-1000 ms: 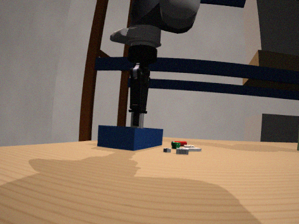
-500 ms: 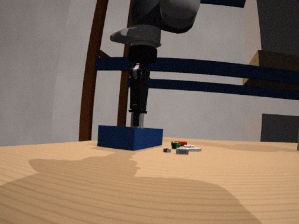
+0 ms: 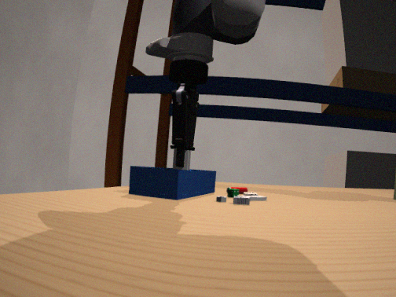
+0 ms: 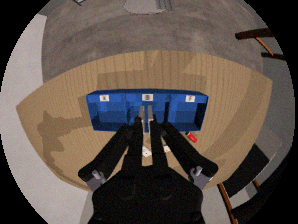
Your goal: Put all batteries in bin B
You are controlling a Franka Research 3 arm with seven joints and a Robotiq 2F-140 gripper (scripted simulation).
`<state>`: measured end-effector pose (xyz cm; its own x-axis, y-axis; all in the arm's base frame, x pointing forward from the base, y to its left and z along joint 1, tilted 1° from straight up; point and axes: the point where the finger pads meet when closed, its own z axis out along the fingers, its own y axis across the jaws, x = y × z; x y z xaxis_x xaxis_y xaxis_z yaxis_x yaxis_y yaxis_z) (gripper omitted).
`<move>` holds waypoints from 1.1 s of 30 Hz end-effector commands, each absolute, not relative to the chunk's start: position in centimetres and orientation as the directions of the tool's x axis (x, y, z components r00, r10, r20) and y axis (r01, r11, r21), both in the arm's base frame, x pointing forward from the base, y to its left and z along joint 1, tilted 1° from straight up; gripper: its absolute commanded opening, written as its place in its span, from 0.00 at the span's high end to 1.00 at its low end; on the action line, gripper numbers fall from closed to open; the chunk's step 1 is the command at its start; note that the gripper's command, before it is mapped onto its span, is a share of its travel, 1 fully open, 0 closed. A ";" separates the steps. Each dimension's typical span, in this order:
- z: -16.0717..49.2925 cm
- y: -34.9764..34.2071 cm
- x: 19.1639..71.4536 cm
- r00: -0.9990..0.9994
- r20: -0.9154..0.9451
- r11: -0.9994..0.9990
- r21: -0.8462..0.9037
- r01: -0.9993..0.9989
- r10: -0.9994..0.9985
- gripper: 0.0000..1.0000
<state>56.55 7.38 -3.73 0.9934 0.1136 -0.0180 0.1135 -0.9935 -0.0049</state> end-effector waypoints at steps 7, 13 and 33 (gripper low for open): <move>-2.8 7.3 56.8 0.994 -0.013 -0.994 -0.004 0.108 0.108 0.95; -2.2 7.3 56.8 0.994 -0.013 -0.994 -0.004 0.108 0.108 0.95; 2.0 7.3 56.8 0.994 -0.013 -0.994 -0.004 0.108 0.108 0.95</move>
